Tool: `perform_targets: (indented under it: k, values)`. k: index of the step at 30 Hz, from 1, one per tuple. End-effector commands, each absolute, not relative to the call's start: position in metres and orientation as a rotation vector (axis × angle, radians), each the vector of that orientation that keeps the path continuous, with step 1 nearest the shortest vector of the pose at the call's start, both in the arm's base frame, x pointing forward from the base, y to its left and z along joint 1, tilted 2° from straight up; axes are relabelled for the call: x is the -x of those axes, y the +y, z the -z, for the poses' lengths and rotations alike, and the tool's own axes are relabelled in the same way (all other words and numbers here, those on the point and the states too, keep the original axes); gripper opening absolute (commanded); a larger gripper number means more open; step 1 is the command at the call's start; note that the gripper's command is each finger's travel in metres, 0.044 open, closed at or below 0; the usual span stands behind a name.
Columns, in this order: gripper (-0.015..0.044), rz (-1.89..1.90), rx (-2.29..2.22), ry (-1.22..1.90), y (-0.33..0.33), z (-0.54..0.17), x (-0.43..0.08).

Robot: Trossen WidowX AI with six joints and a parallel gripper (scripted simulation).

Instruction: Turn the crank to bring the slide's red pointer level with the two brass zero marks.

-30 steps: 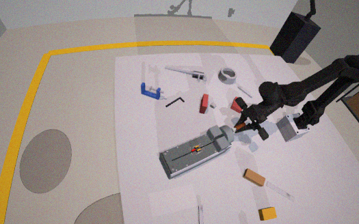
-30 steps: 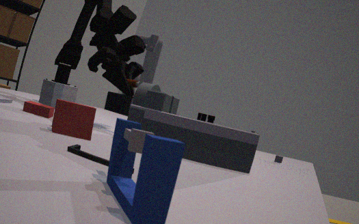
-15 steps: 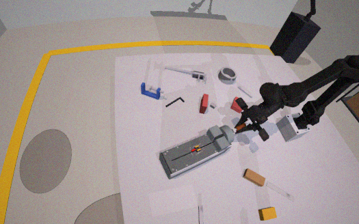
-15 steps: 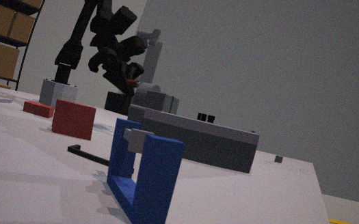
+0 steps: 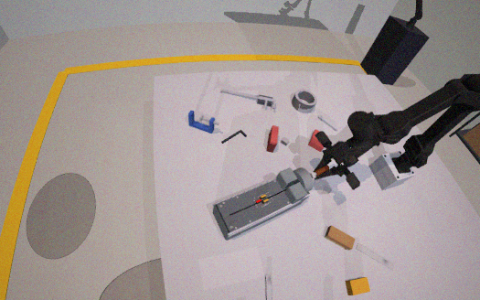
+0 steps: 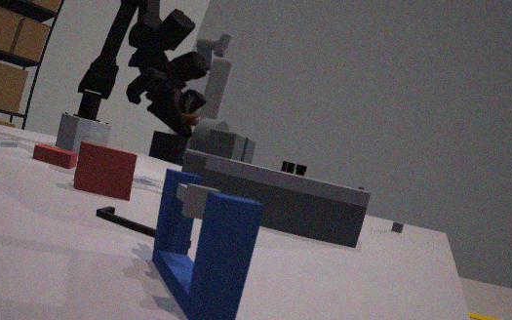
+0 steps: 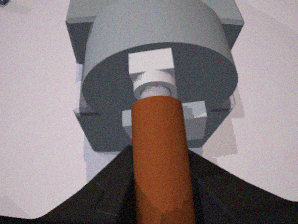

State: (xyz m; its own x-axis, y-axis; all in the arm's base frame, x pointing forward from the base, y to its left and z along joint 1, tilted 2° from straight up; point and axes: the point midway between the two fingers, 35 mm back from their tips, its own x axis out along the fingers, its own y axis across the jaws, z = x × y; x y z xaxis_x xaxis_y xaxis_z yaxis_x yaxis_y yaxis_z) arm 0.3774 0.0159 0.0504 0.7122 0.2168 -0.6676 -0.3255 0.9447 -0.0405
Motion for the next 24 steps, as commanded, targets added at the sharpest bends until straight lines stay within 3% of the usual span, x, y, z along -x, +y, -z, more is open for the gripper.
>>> perform_targets:
  k: [1, 24]
  values:
    - [0.0, -0.328, 0.154, 0.723, 0.0243, -0.048, -0.3745]
    - [0.0, -0.328, 0.154, 0.723, 0.0259, -0.0456, -0.3738]
